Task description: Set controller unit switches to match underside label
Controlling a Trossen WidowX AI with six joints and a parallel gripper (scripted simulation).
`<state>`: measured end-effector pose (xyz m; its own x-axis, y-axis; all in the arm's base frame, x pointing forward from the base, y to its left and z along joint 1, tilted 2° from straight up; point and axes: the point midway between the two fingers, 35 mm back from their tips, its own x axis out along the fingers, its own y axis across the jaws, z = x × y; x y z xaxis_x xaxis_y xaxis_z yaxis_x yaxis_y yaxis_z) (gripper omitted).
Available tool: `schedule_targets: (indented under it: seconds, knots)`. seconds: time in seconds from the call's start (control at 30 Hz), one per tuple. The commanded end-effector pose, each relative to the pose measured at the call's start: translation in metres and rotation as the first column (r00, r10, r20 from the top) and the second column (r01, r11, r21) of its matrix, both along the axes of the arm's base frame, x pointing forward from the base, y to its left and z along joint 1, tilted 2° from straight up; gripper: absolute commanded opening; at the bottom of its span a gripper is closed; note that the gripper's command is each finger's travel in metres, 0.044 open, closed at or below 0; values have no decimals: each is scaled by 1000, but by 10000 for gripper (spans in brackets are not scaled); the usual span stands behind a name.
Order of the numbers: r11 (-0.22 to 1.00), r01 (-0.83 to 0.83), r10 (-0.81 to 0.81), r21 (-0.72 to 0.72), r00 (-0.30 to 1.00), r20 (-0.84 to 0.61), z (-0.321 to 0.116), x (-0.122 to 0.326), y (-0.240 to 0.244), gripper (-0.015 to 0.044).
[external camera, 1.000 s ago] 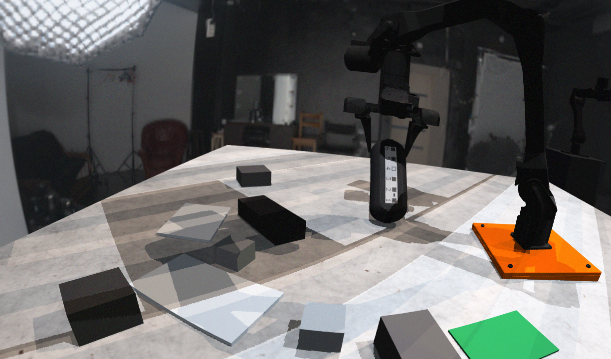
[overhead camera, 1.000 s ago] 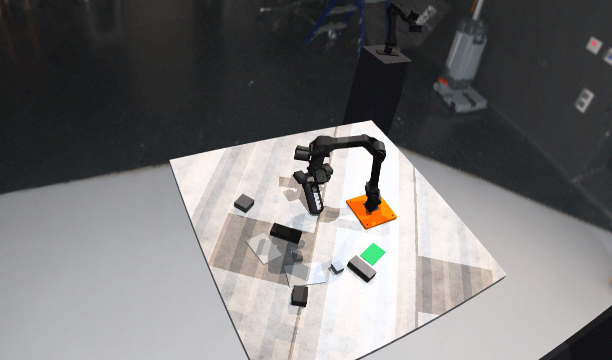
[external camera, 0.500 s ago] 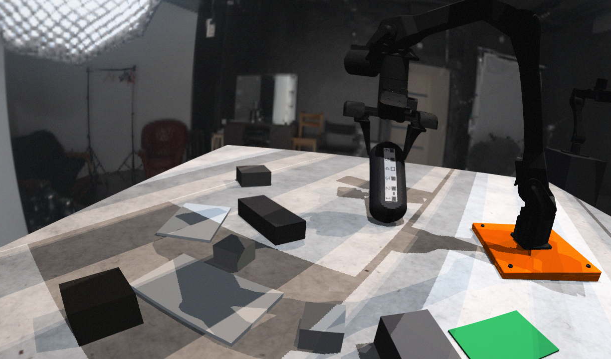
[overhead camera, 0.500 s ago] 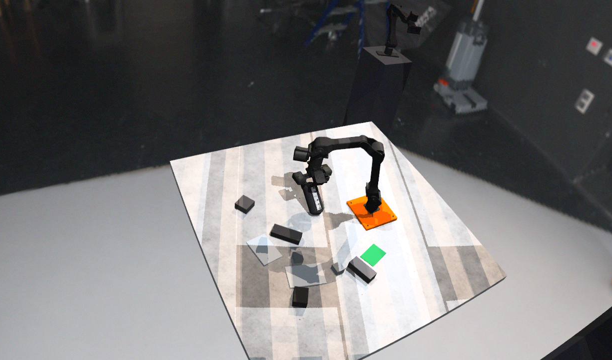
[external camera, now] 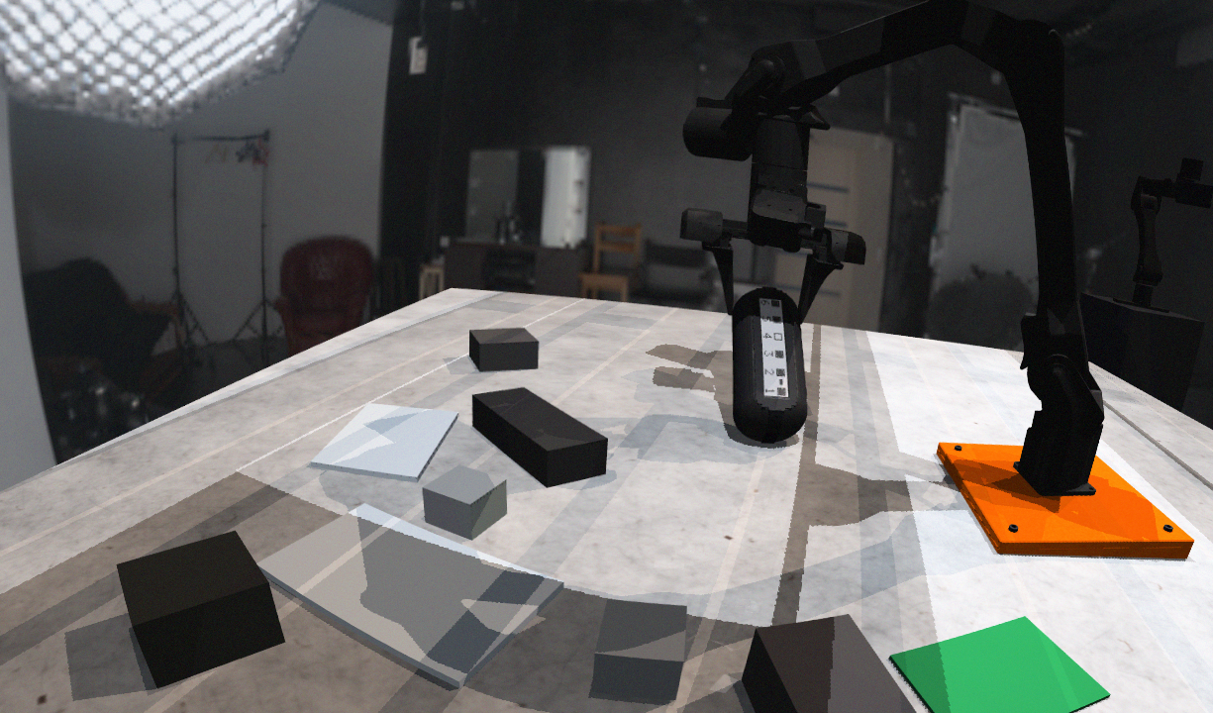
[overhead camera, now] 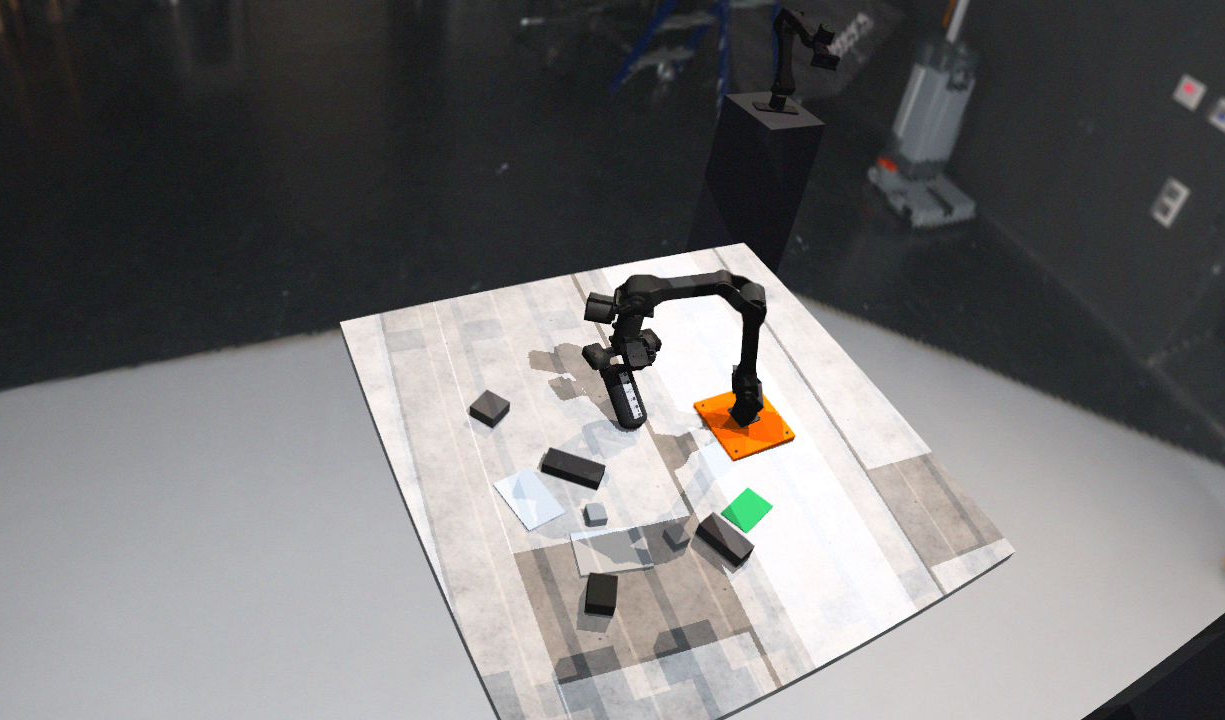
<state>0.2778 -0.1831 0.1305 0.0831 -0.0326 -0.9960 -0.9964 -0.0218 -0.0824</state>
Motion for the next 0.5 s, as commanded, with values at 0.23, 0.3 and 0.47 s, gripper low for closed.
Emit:
schedule_targets:
  seconds: [0.23, 0.3, 0.47]
  knots:
    - [1000, -16, 16, 20, 1000, -17, -12, 1, 0, 338]
    - [1000, -16, 16, 20, 1000, -17, -14, 1, -1, 338]
    - [1000, -16, 16, 19, 1000, -17, -17, 1, -4, 338]
